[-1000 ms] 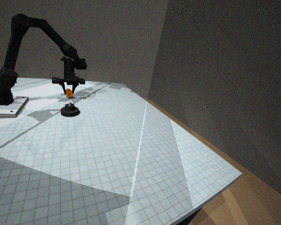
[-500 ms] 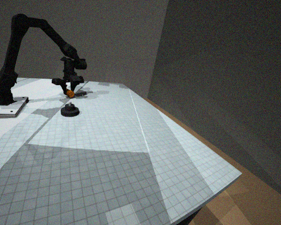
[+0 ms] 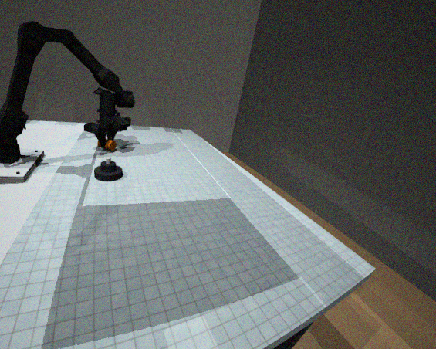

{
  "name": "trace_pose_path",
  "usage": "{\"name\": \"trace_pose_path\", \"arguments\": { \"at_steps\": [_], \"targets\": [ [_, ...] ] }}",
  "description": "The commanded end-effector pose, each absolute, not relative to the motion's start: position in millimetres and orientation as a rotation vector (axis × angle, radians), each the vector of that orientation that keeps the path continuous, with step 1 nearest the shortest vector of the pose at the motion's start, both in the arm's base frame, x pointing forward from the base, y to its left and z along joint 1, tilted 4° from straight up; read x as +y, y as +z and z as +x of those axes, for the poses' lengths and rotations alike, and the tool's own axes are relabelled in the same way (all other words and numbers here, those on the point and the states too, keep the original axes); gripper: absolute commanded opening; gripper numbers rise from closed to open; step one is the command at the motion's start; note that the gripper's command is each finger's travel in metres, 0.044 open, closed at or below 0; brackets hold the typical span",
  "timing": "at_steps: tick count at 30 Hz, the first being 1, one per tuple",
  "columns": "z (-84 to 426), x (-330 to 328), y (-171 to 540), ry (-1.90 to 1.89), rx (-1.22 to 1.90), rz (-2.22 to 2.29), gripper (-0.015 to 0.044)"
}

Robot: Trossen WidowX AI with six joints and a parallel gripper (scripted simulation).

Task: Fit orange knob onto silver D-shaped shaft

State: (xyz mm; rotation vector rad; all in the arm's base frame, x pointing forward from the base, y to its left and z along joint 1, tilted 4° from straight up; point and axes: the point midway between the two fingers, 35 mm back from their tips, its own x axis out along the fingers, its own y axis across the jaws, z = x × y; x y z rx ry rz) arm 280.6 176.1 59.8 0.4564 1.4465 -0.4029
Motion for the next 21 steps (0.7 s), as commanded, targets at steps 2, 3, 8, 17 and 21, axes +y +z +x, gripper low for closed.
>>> {"name": "trace_pose_path", "arguments": {
  "at_steps": [2, 3, 8, 17, 21],
  "targets": [
    [281.8, 177.2, 63.3, -0.275, 1.46, 0.331, 0.0181],
    [281.8, 177.2, 63.3, -0.25, 1.463, 0.304, 0.0181],
    [281.8, 177.2, 63.3, -0.214, 1.467, 0.264, 0.0181],
    [281.8, 177.2, 63.3, -0.079, 1.476, 0.116, 0.0181],
    [281.8, 177.2, 63.3, 0.02, 1.477, 0.007, 0.0181]
  ]
}}
